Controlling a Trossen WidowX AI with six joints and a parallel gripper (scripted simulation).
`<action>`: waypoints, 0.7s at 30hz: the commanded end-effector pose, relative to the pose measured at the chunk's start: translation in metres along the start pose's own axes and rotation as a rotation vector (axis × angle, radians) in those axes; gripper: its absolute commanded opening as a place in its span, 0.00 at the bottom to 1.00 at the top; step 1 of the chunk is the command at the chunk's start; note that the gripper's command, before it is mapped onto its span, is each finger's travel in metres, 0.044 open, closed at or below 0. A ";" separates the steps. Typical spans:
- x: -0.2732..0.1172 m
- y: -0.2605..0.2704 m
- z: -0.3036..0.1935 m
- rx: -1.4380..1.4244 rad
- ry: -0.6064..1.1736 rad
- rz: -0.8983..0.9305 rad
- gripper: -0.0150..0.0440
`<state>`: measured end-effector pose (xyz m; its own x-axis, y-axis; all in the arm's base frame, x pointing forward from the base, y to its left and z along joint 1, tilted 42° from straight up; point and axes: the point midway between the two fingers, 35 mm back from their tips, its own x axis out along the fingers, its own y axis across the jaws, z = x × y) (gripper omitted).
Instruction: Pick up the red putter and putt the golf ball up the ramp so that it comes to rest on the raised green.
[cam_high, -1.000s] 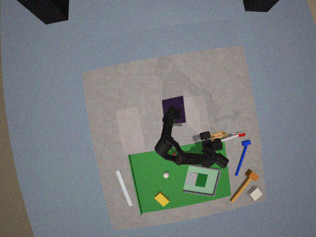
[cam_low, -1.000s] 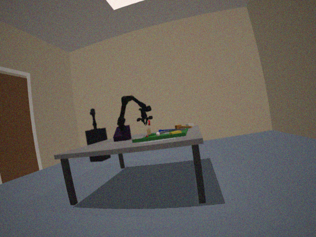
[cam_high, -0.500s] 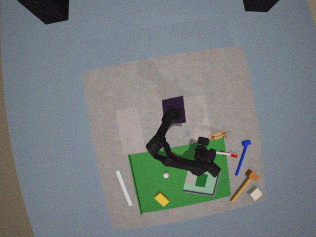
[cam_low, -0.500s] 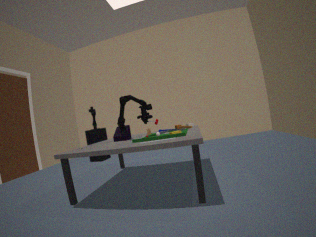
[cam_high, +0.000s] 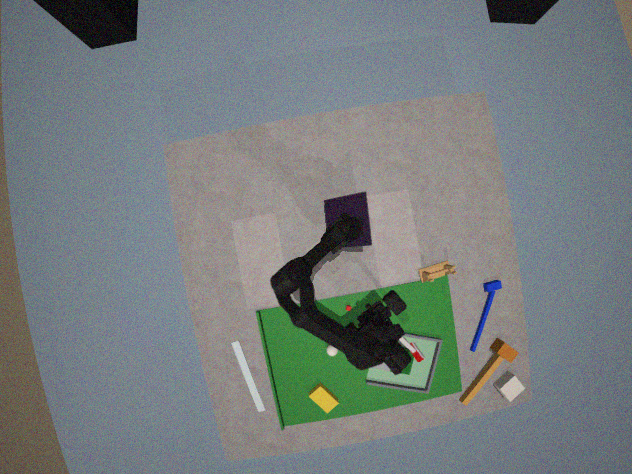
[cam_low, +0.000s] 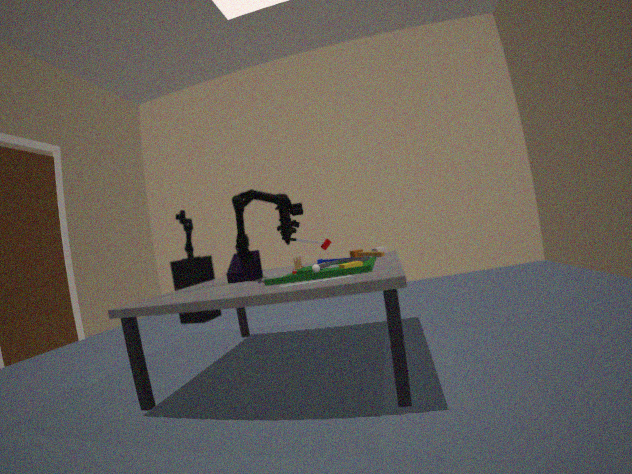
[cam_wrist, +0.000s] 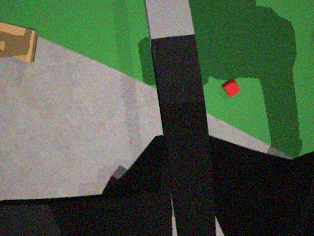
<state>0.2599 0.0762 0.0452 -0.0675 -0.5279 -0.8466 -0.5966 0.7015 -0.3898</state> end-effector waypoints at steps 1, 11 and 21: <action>-0.013 -0.019 -0.012 0.168 0.000 -0.009 0.25; -0.036 -0.063 -0.056 0.601 0.042 -0.035 0.25; -0.049 -0.087 -0.090 0.881 0.067 -0.061 0.25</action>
<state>0.2439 -0.0009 0.1477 -0.1260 -0.5800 -0.8048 0.1929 0.7815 -0.5934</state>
